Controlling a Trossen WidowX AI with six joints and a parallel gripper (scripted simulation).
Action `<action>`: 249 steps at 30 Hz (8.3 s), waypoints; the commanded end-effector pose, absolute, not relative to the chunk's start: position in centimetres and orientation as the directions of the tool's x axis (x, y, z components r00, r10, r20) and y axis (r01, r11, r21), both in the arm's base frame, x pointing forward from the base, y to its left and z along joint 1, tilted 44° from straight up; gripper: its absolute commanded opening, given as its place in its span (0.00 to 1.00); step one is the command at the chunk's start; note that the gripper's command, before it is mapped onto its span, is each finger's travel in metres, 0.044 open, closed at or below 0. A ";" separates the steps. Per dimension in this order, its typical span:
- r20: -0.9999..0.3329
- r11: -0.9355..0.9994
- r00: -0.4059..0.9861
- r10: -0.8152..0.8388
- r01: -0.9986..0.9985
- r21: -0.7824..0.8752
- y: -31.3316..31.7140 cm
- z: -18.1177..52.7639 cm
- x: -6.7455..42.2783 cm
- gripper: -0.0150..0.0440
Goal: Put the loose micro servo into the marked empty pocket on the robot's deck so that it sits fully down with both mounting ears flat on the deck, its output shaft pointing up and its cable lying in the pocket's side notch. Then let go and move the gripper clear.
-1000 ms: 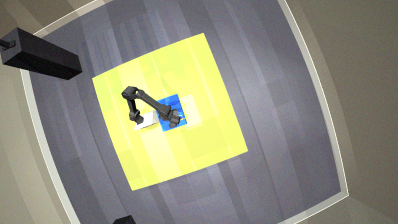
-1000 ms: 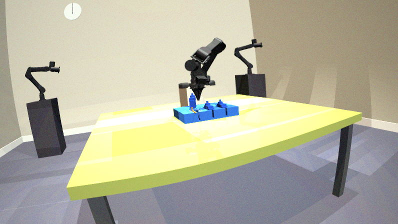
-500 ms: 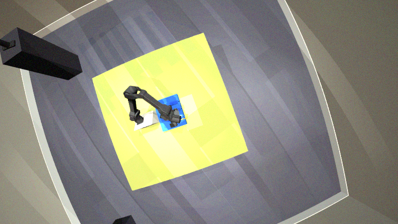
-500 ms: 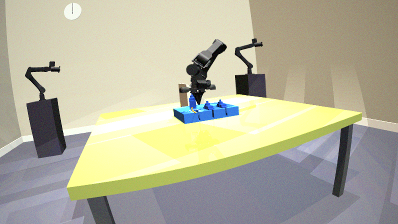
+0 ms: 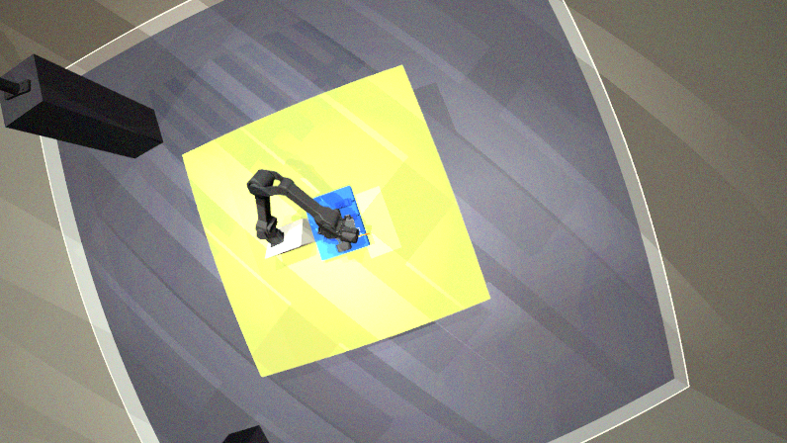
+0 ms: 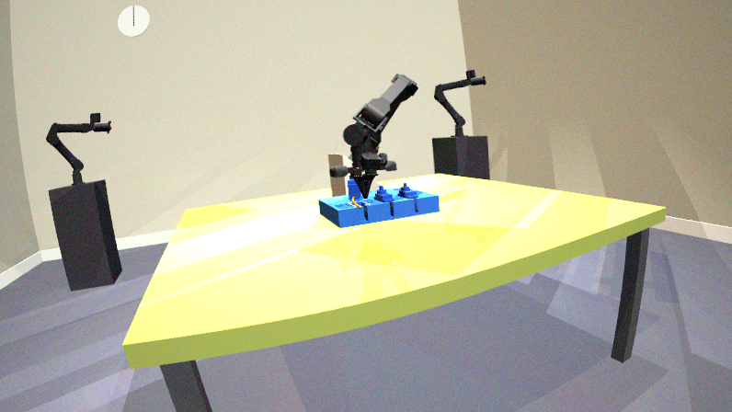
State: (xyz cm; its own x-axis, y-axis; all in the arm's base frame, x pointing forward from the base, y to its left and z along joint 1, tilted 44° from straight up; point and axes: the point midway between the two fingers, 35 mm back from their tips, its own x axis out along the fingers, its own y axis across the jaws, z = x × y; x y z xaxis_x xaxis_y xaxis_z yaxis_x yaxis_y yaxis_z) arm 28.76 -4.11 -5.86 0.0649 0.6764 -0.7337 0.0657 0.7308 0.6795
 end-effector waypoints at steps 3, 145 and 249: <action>-0.732 0.728 0.063 0.679 0.069 0.682 -4.7 -6.6 28.7 0.25; -0.733 0.623 0.059 0.677 0.485 0.614 -9.5 -1.6 22.2 0.25; -0.733 0.730 0.065 0.677 0.067 0.680 -10.3 -4.7 33.6 0.25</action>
